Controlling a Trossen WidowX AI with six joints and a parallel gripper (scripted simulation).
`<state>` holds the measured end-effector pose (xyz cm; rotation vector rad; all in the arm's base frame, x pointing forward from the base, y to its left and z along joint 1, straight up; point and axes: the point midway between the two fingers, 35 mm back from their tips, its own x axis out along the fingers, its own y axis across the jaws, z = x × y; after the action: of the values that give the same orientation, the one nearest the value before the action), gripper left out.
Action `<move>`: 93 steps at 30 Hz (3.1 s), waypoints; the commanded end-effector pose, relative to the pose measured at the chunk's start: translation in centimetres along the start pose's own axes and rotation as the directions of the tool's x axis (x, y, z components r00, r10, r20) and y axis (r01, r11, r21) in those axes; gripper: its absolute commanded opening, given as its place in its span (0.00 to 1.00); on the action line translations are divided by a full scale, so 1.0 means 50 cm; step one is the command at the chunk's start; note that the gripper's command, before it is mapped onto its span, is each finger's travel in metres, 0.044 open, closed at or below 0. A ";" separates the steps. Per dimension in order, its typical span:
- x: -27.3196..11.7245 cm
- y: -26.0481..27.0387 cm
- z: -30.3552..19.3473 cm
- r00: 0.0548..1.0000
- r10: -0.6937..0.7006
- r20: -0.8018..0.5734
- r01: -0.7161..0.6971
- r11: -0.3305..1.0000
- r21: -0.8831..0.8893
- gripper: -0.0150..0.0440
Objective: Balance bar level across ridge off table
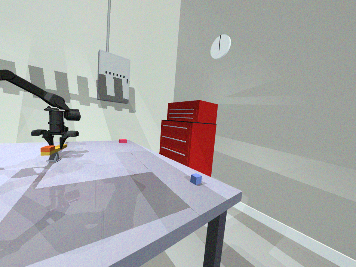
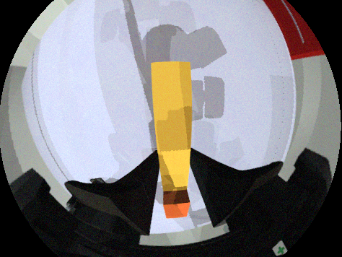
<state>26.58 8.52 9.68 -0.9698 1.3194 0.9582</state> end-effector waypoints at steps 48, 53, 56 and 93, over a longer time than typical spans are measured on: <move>0.000 0.000 0.000 1.000 0.000 0.000 0.000 1.000 0.000 0.54; 0.000 0.000 0.000 1.000 0.000 0.000 0.000 1.000 0.000 0.54; 0.000 0.000 0.000 1.000 0.000 0.000 0.000 1.000 0.000 0.54; 0.000 0.000 0.000 1.000 0.000 0.000 0.000 1.000 0.000 0.88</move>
<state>26.57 8.52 9.68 -0.9694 1.3195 0.9584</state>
